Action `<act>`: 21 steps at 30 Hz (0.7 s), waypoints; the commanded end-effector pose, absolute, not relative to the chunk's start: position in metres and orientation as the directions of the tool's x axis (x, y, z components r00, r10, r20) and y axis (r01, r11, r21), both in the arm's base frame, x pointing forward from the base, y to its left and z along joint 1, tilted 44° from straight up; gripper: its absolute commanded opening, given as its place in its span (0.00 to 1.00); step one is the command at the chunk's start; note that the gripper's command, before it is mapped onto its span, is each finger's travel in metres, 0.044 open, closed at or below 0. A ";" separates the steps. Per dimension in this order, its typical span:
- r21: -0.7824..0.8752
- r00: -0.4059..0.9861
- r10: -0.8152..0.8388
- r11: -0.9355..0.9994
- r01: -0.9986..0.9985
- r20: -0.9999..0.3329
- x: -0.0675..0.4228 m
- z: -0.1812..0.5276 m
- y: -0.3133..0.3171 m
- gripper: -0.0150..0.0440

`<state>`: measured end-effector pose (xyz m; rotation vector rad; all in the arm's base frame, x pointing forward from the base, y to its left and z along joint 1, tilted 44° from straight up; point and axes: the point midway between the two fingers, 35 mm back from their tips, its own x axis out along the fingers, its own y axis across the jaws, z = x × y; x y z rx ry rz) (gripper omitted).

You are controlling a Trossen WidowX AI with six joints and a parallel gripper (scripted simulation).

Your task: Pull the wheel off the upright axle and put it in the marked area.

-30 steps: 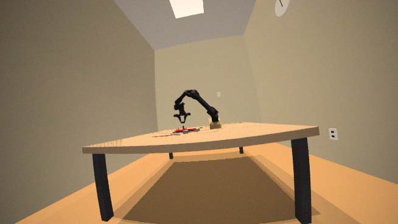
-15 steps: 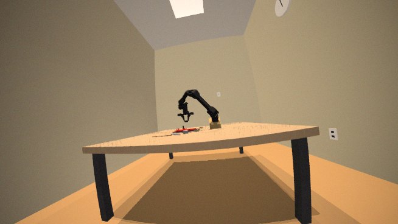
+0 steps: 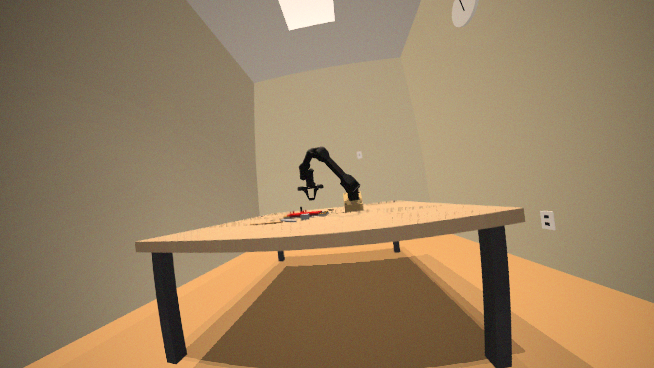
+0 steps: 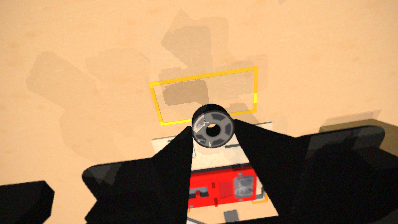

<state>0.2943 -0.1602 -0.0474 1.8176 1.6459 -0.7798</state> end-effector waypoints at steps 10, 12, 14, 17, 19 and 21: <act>0.021 0.073 0.671 -0.086 0.996 -0.737 0.298 -0.082 -0.132 0.25; 0.021 0.074 0.672 -0.086 0.996 -0.737 0.299 -0.091 -0.123 0.25; 0.021 0.074 0.672 -0.086 0.996 -0.737 0.300 -0.101 -0.113 0.25; 0.021 0.074 0.674 -0.086 0.996 -0.735 0.300 -0.115 -0.099 0.25; 0.021 0.074 0.675 -0.086 0.996 -0.734 0.299 -0.121 -0.093 0.25; 0.021 0.074 0.675 -0.086 0.996 -0.734 0.299 -0.121 -0.092 0.25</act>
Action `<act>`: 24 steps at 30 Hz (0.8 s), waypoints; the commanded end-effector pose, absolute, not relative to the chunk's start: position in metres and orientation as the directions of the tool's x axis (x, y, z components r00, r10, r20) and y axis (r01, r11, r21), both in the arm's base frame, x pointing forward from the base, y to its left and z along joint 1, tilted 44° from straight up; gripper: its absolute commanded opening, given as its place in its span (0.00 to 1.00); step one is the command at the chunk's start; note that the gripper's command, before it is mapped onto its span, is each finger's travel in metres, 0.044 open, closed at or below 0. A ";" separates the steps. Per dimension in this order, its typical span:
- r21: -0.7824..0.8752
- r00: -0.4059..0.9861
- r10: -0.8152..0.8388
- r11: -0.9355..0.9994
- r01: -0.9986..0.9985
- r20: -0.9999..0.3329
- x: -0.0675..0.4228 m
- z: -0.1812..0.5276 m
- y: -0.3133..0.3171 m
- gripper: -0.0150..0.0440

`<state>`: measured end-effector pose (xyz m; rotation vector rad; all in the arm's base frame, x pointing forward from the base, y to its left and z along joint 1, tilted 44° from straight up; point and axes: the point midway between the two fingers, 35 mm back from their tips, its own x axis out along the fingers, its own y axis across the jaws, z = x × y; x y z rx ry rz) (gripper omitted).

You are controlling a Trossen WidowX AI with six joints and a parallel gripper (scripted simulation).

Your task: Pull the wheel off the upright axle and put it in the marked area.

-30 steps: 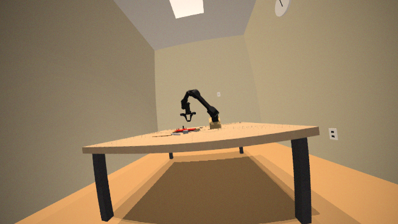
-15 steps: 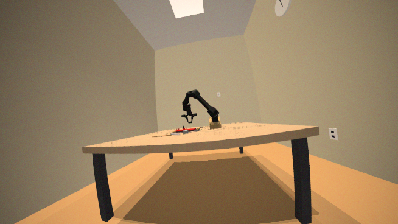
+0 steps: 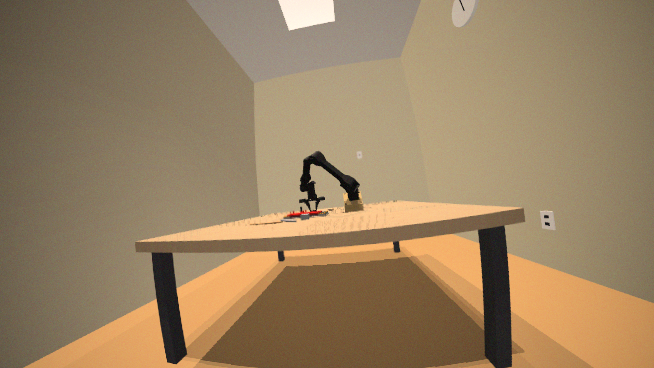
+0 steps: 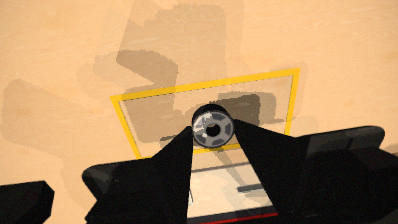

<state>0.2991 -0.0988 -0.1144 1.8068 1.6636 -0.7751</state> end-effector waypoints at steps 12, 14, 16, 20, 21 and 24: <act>0.015 0.061 0.676 -0.073 0.997 -0.735 0.298 -0.118 -0.094 0.70; 0.016 0.062 0.675 -0.075 0.997 -0.735 0.298 -0.113 -0.100 0.76; 0.017 0.066 0.674 -0.078 0.997 -0.736 0.298 -0.102 -0.111 0.76; 0.020 0.073 0.673 -0.085 0.996 -0.736 0.294 -0.076 -0.134 0.76; 0.020 0.073 0.673 -0.086 0.996 -0.736 0.294 -0.074 -0.136 0.76; 0.020 0.073 0.673 -0.086 0.996 -0.736 0.294 -0.074 -0.136 0.76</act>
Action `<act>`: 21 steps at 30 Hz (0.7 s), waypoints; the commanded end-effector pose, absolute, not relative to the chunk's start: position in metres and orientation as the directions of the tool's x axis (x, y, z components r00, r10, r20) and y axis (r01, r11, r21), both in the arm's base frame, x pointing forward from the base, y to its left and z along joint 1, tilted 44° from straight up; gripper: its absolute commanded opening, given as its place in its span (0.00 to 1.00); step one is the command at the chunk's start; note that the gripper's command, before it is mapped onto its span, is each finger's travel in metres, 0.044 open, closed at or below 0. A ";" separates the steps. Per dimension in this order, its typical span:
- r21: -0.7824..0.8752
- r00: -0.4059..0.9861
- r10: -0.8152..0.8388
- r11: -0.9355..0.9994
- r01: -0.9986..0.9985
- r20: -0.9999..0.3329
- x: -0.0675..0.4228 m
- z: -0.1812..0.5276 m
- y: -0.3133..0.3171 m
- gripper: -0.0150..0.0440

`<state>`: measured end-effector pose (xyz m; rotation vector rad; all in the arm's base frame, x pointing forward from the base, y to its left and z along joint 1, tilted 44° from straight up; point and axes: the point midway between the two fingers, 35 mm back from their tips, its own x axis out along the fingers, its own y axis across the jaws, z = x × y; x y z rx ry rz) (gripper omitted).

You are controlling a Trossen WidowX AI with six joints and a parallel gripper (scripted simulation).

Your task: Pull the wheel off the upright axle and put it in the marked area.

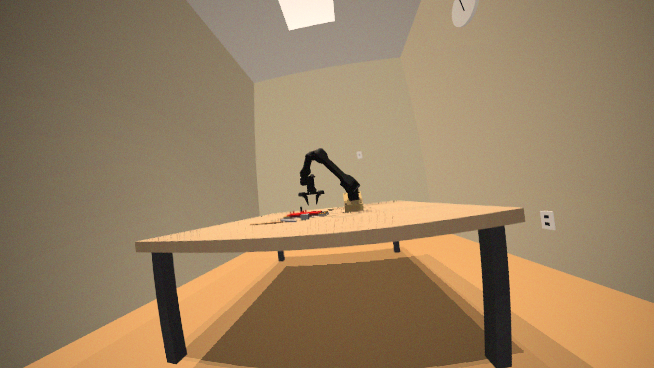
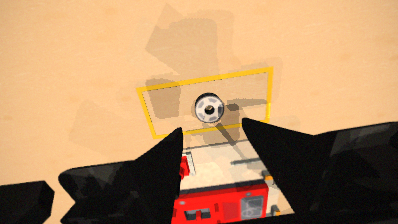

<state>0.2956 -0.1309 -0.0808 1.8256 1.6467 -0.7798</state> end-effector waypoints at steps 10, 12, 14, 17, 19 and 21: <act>0.013 0.068 0.673 -0.086 0.996 -0.737 0.211 -0.019 -0.134 1.00; 0.013 0.068 0.673 -0.086 0.996 -0.737 0.211 -0.019 -0.134 1.00; 0.013 0.068 0.673 -0.086 0.996 -0.737 0.211 -0.019 -0.134 1.00; 0.013 0.068 0.673 -0.086 0.996 -0.737 0.211 -0.019 -0.134 1.00; 0.013 0.068 0.673 -0.086 0.996 -0.737 0.211 -0.019 -0.134 1.00; 0.013 0.068 0.673 -0.086 0.996 -0.737 0.211 -0.019 -0.134 1.00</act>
